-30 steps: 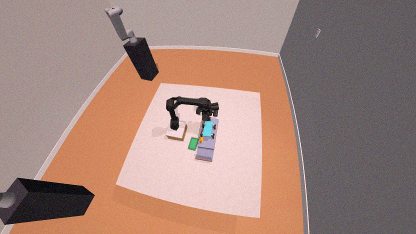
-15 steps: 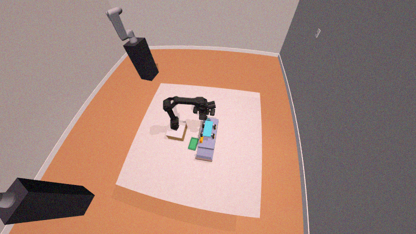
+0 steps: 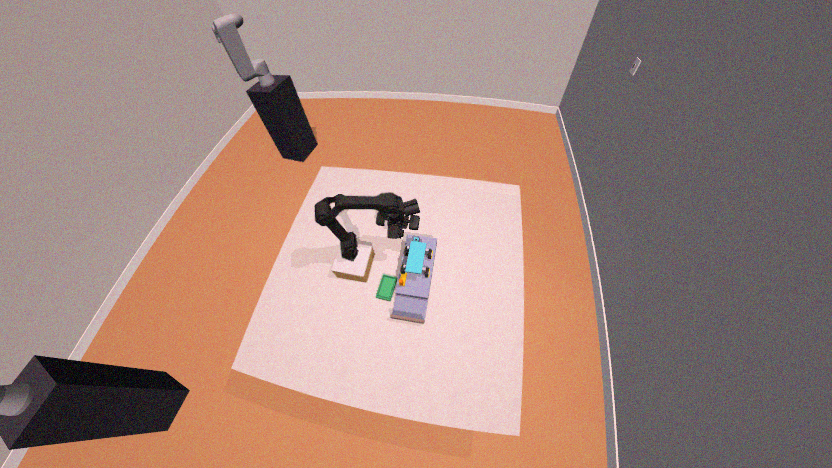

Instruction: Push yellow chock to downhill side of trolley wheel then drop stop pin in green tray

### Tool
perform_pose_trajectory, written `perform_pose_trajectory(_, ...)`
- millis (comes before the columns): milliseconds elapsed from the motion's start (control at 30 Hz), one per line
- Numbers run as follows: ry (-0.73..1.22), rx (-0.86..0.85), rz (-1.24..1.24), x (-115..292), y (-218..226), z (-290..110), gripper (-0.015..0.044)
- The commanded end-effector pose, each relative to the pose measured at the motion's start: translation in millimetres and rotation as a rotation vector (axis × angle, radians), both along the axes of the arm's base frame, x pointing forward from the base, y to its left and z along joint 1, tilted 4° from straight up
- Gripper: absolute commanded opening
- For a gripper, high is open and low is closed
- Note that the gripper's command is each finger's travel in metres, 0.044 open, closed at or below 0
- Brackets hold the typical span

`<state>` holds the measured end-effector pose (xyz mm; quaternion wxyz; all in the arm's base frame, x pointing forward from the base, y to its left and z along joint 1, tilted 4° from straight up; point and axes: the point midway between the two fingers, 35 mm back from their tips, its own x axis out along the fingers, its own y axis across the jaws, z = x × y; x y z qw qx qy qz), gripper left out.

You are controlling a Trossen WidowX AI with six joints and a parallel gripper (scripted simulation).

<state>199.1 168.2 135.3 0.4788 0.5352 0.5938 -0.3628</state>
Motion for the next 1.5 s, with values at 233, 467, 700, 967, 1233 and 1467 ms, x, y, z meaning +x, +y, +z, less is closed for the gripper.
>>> perform_pose_trajectory(233, -0.004, -0.002, -0.005, -4, -17, -2, 0.0)
perform_pose_trajectory(467, -0.005, -0.004, -0.005, 3, -40, -6, 0.0)
perform_pose_trajectory(700, -0.006, -0.007, -0.005, 8, -63, -10, 0.0)
perform_pose_trajectory(967, -0.007, -0.01, -0.005, 15, -89, -13, 0.0)
perform_pose_trajectory(1233, -0.007, -0.013, -0.005, 19, -115, -15, 0.0)
perform_pose_trajectory(1467, -0.007, -0.016, -0.005, 22, -139, -17, 0.0)
